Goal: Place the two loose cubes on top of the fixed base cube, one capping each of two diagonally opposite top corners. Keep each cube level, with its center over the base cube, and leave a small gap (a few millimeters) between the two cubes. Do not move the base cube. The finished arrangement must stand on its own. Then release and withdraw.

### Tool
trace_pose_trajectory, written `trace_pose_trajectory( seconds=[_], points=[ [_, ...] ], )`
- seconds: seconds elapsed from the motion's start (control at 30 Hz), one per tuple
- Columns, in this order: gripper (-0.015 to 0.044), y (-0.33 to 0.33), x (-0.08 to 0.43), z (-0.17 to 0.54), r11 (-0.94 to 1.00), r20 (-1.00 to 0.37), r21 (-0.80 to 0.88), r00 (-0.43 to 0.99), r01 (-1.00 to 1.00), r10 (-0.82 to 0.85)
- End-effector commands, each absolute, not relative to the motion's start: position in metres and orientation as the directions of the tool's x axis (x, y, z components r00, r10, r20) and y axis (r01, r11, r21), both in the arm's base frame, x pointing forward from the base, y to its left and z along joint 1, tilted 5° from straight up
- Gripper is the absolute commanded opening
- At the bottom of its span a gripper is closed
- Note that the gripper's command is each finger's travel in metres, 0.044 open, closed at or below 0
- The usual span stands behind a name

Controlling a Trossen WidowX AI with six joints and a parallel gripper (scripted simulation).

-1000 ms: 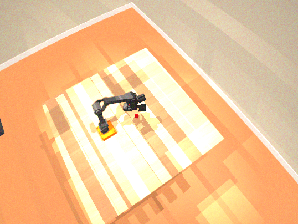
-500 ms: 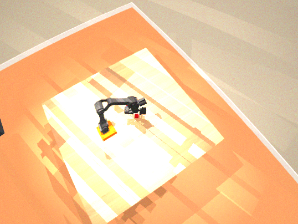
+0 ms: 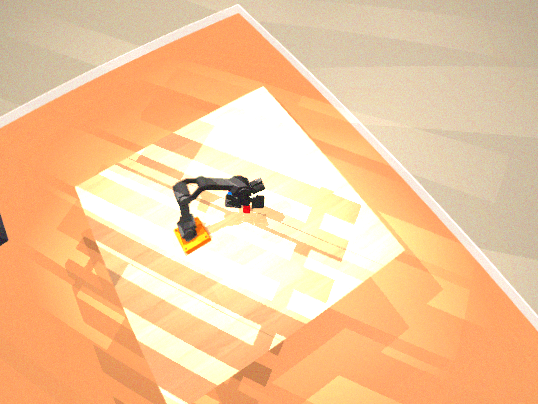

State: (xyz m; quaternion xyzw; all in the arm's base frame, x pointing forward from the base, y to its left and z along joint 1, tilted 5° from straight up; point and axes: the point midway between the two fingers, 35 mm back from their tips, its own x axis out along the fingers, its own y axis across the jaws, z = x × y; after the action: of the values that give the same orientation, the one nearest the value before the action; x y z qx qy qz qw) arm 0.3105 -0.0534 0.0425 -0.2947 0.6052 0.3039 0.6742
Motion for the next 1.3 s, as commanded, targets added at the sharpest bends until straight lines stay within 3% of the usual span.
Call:
trace_pose_trajectory(
  seconds=[0.0,0.3,0.5,1.27],
  points=[
    [0.0265,-0.052,0.31,0.033,0.644,-0.995,-0.023,0.077,-0.764,0.056],
    [0.0265,-0.052,0.311,0.021,0.644,-0.995,-0.023,0.077,-0.764,0.056],
    [0.0107,-0.052,0.311,0.021,0.644,-0.995,-0.023,0.077,-0.764,0.056],
    [0.0105,-0.056,0.312,0.078,0.644,-0.995,-0.023,0.077,-0.764,0.055]
  ],
)
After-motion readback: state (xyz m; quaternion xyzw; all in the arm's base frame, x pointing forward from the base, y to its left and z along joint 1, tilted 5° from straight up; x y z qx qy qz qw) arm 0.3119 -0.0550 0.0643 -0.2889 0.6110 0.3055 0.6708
